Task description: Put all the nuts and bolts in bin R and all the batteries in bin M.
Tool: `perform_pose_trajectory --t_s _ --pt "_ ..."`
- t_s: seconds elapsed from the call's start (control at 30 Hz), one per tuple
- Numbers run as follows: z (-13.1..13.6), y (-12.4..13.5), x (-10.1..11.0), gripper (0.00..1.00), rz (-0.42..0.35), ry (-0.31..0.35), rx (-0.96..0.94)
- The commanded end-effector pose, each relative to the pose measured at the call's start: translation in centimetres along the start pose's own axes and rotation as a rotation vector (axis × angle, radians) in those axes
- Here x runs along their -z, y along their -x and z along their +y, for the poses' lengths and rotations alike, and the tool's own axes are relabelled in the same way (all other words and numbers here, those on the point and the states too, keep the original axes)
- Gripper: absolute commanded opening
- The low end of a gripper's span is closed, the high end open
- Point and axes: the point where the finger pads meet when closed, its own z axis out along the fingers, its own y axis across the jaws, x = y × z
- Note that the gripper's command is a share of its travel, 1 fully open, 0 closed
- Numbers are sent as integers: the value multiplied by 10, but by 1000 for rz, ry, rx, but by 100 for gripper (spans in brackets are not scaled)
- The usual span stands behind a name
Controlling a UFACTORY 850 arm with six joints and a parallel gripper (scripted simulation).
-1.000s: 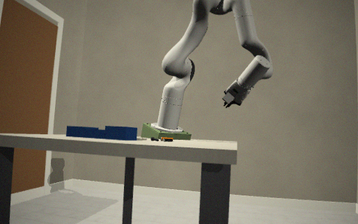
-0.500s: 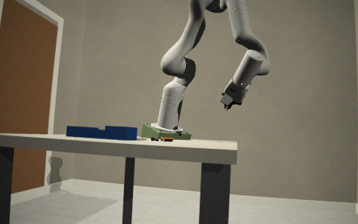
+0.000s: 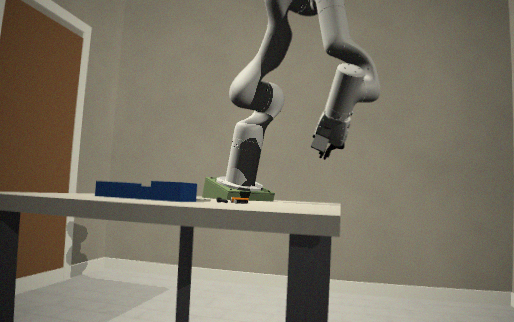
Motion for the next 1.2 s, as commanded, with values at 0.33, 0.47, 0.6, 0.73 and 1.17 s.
perform_pose_trajectory --t_s 0.33,0.47,0.6,0.73,1.17 --pt "11 -56 30 7 51 -147 56" --pt "18 -75 39 7 58 -160 61" --pt "24 -89 46 7 92 -212 80" --pt "30 -102 52 7 92 -212 80" --pt "57 -146 74 7 178 -298 113"
